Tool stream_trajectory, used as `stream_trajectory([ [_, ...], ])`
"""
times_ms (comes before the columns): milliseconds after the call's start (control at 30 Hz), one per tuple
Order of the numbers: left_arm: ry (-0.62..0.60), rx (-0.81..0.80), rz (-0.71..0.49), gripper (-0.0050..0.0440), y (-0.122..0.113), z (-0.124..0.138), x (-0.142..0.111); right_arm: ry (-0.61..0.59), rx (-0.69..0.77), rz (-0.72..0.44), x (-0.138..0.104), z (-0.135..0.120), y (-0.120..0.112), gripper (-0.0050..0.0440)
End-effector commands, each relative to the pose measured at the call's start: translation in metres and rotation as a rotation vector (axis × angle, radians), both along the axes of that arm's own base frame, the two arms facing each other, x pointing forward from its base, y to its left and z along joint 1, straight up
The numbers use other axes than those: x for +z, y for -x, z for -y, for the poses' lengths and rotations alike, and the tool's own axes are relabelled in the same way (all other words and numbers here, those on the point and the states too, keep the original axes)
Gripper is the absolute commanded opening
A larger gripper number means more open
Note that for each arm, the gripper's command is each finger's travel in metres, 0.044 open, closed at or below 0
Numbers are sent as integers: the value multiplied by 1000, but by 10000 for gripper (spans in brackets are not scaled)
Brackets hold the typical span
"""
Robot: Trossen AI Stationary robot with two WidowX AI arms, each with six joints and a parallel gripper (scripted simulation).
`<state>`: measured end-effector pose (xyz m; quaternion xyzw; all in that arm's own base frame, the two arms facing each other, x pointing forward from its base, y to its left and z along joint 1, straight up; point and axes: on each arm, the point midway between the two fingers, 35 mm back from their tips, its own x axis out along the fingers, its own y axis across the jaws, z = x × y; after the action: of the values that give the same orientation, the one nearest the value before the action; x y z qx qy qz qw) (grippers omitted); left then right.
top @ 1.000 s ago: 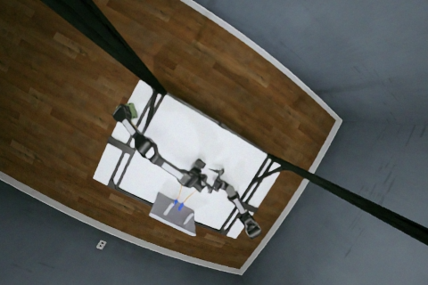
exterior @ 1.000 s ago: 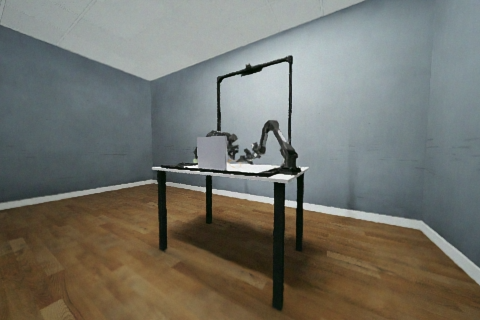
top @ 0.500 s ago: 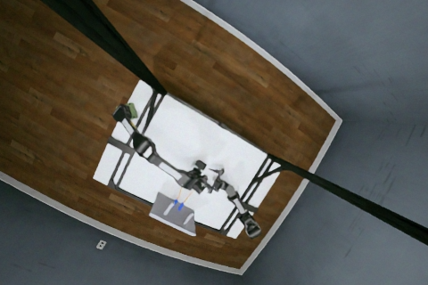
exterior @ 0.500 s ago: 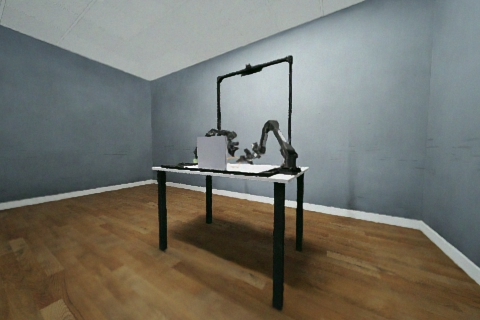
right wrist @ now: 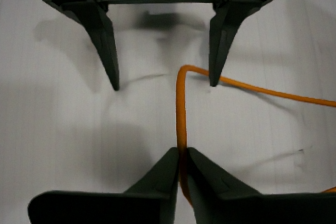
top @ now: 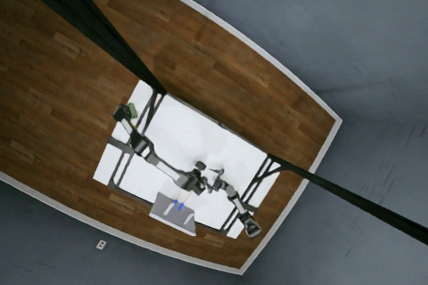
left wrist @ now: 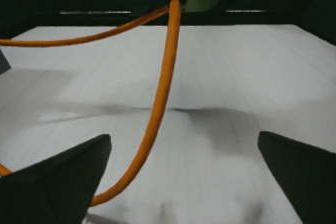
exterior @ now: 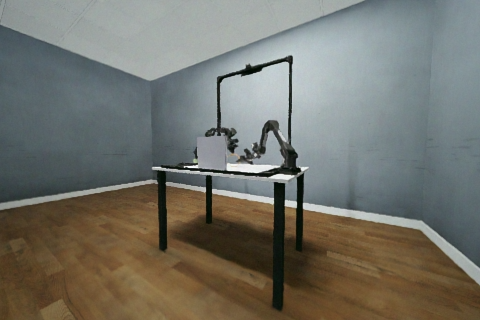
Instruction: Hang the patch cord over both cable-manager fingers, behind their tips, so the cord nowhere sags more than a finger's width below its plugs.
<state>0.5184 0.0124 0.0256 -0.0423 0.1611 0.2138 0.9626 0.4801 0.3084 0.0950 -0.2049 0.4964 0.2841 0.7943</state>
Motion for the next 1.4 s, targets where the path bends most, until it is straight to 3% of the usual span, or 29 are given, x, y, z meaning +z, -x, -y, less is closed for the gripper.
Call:
stream_trajectory([
  [0,-1,4,15,440,-2,-1,7,-39,-3,68,42,-2,-1,20],
  [1367,-1,4,15,440,-2,-1,7,-54,-10,95,66,1,4,20],
])
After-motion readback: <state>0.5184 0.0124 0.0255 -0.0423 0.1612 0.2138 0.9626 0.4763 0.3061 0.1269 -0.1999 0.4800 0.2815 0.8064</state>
